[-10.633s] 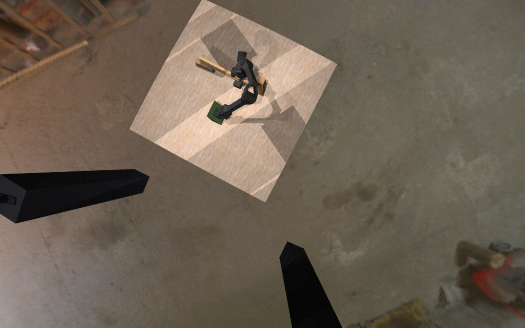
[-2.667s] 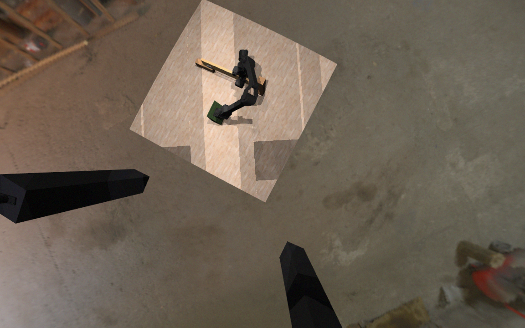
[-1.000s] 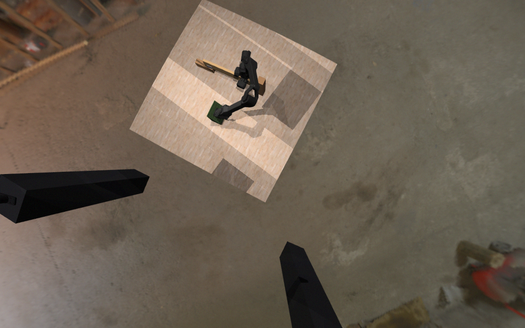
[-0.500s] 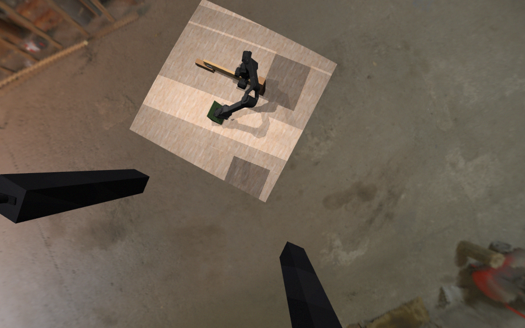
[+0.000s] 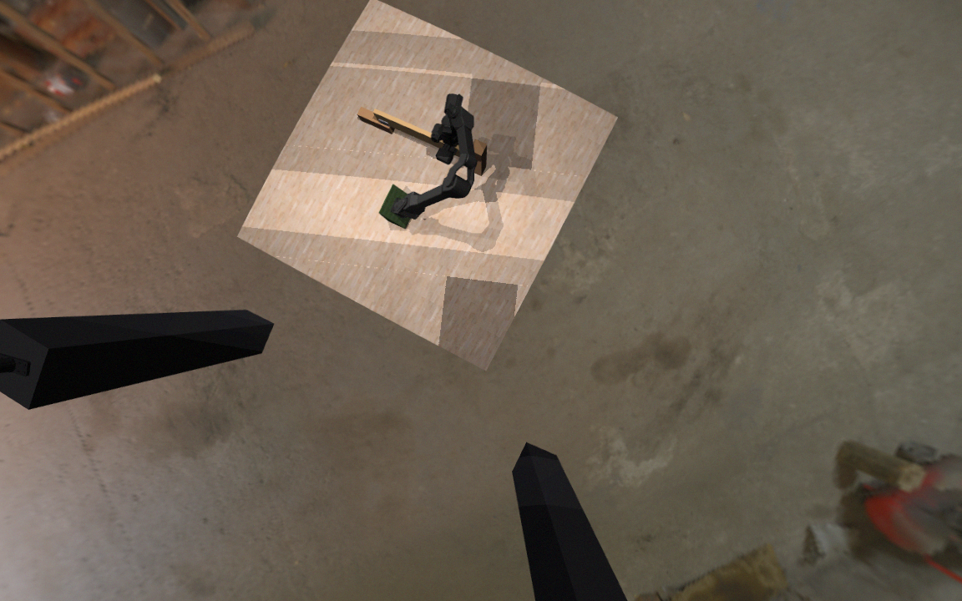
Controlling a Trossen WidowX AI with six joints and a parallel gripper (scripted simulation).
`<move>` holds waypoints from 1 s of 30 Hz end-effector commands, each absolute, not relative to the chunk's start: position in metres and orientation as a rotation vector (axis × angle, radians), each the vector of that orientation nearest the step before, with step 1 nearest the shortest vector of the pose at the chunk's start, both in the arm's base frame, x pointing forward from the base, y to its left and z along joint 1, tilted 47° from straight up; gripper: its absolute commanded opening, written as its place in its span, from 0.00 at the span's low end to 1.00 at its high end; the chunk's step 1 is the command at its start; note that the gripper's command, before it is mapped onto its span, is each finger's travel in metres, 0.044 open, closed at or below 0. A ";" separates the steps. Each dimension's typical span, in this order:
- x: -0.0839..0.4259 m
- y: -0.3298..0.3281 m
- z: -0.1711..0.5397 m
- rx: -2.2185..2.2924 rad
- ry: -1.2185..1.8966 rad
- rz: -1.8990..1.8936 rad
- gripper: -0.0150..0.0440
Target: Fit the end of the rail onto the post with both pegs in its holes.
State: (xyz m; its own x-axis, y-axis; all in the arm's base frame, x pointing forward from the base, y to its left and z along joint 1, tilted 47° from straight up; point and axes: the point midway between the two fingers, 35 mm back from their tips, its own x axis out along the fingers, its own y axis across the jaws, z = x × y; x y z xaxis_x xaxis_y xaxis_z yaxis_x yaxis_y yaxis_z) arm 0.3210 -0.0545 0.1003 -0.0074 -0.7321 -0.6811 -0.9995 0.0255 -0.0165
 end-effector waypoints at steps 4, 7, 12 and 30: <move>0.322 -0.056 0.104 -1.762 1.789 0.674 0.25; 0.322 -0.056 0.105 -1.762 1.789 0.674 0.25; 0.322 -0.057 0.106 -1.762 1.789 0.674 0.25; 0.321 -0.061 0.110 -1.762 1.789 0.674 0.25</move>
State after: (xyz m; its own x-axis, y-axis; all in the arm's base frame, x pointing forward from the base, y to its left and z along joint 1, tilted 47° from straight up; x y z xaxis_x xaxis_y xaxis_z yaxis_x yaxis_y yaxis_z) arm 0.3208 -0.0607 0.1078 -0.0071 -0.7328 -0.6804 -0.9995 0.0254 -0.0170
